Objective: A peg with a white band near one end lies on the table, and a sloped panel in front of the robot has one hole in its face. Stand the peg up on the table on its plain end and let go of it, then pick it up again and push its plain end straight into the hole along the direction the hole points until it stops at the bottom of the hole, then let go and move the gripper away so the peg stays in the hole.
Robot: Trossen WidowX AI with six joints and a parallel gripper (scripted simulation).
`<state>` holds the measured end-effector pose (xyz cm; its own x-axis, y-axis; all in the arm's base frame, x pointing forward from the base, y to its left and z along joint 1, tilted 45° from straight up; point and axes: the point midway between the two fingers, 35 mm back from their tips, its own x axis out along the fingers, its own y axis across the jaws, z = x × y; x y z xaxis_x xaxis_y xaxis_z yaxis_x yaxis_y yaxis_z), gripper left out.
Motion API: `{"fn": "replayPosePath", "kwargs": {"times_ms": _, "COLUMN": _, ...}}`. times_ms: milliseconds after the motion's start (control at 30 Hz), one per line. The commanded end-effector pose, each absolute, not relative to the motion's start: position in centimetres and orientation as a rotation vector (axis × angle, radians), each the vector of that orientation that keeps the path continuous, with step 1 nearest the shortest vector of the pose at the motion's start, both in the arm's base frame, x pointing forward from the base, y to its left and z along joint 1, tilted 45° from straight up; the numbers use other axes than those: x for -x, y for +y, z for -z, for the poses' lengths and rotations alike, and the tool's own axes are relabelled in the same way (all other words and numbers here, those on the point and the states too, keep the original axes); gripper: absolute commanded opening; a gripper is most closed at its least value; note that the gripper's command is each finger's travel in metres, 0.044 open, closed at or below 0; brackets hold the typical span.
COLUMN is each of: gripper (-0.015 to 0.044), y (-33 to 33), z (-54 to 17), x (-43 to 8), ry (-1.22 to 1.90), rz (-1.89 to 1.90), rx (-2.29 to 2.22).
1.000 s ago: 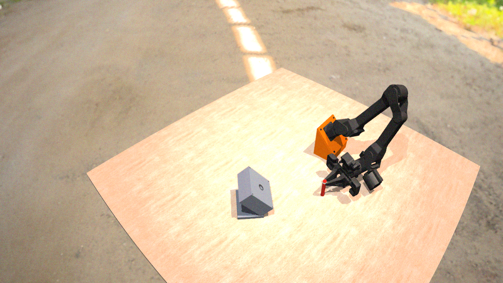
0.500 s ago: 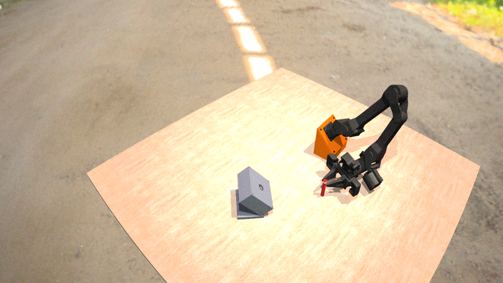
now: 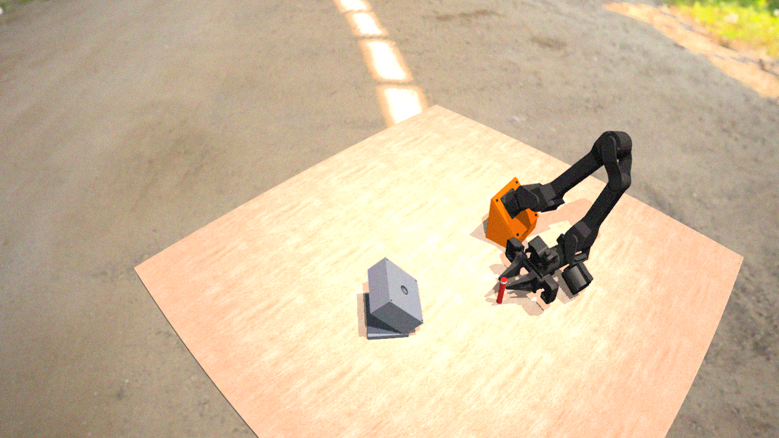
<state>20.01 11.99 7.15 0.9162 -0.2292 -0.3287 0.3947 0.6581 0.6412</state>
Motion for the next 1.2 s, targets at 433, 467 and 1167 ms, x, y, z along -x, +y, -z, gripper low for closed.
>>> {"fn": "replayPosePath", "kwargs": {"times_ms": 433, "gripper": 0.0440, "y": 12.0, "z": -7.2, "x": -20.0, "ry": 0.228, "rz": 0.357, "rx": -0.777}}
{"fn": "replayPosePath", "kwargs": {"times_ms": 467, "gripper": 0.0440, "y": 12.0, "z": -7.2, "x": -20.0, "ry": 0.228, "rz": 0.357, "rx": -0.777}}
{"fn": "replayPosePath", "kwargs": {"times_ms": 1167, "gripper": 0.0440, "y": 2.2, "z": -17.3, "x": -21.0, "ry": 0.255, "rz": 0.374, "rx": -0.791}}
